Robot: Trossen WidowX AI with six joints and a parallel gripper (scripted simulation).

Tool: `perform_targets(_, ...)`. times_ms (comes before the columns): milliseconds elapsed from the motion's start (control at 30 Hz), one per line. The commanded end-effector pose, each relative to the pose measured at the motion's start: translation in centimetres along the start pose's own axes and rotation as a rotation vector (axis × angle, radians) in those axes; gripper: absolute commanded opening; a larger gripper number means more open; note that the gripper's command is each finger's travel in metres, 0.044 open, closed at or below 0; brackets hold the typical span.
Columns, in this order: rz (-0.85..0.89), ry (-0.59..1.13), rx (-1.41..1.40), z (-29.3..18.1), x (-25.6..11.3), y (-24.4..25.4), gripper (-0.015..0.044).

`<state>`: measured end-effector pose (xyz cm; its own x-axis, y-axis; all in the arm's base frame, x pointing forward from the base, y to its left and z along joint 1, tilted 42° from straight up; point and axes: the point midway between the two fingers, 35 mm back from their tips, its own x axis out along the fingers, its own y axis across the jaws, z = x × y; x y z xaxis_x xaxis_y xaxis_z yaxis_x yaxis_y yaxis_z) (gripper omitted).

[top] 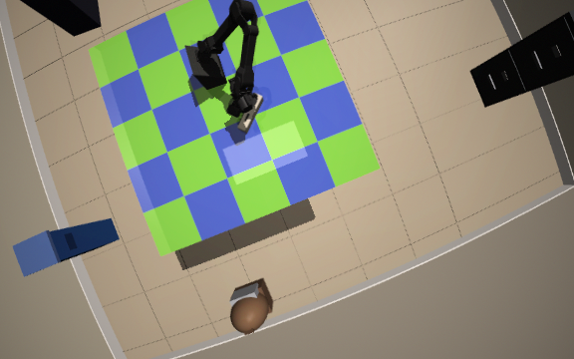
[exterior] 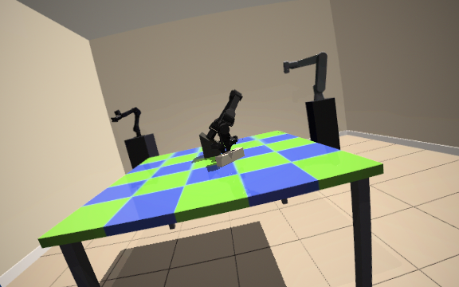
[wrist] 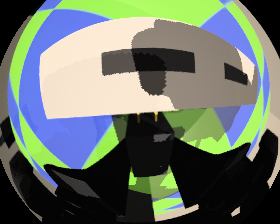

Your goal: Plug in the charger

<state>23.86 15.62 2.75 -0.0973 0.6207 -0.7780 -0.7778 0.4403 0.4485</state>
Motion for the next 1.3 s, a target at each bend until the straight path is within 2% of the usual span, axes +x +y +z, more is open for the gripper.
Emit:
perform_targets(0,0.004,-0.001,0.005,0.02,0.04,0.01,0.0000)
perform_targets(1267,0.004,-0.001,0.005,0.99,-0.02,-0.01,0.0000)
